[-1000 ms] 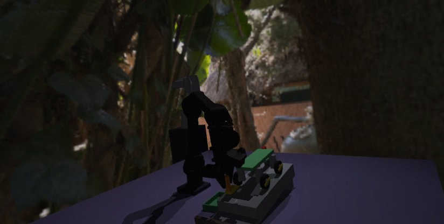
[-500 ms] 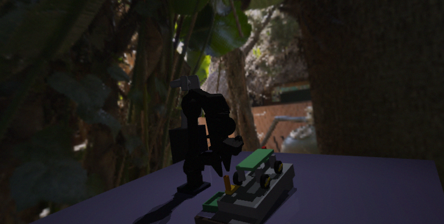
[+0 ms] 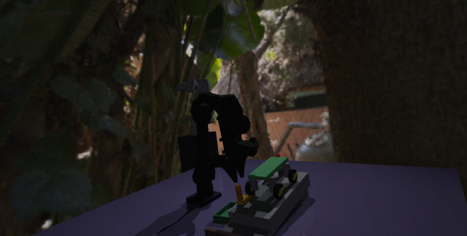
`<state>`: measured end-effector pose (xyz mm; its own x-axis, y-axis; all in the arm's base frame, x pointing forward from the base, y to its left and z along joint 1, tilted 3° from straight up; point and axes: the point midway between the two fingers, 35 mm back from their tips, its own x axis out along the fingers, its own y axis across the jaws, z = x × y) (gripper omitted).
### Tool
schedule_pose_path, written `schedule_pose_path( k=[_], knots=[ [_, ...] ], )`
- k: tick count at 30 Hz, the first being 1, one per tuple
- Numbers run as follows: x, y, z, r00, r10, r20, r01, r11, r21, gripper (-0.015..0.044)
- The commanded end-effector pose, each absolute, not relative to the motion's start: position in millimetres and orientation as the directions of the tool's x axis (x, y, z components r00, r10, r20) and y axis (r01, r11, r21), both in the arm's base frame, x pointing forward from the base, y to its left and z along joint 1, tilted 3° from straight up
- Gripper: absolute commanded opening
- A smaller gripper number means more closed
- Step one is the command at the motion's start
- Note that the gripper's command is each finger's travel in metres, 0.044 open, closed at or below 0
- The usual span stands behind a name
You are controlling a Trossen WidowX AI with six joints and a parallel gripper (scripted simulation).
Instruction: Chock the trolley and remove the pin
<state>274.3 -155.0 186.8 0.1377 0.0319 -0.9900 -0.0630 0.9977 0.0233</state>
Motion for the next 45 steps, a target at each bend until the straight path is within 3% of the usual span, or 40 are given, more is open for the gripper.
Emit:
schedule_pose_path(
  k=[1, 5, 22, 34, 45],
  knots=[
    [297, -149, 200, 0.223, -0.039, -0.974, -0.161, 0.984, -0.076, 0.019],
    [323, -125, 219, 0.34, -0.036, -0.94, -0.181, 0.978, -0.103, 0.019],
    [330, -56, 224, 0.286, 0.099, -0.953, 0.386, 0.899, 0.209, 0.019],
    [327, -8, 229, 0.224, 0.189, -0.956, 0.747, 0.596, 0.293, 0.019],
    [317, 36, 235, 0.153, 0.257, -0.954, 0.954, 0.214, 0.21, 0.019]
  ],
)
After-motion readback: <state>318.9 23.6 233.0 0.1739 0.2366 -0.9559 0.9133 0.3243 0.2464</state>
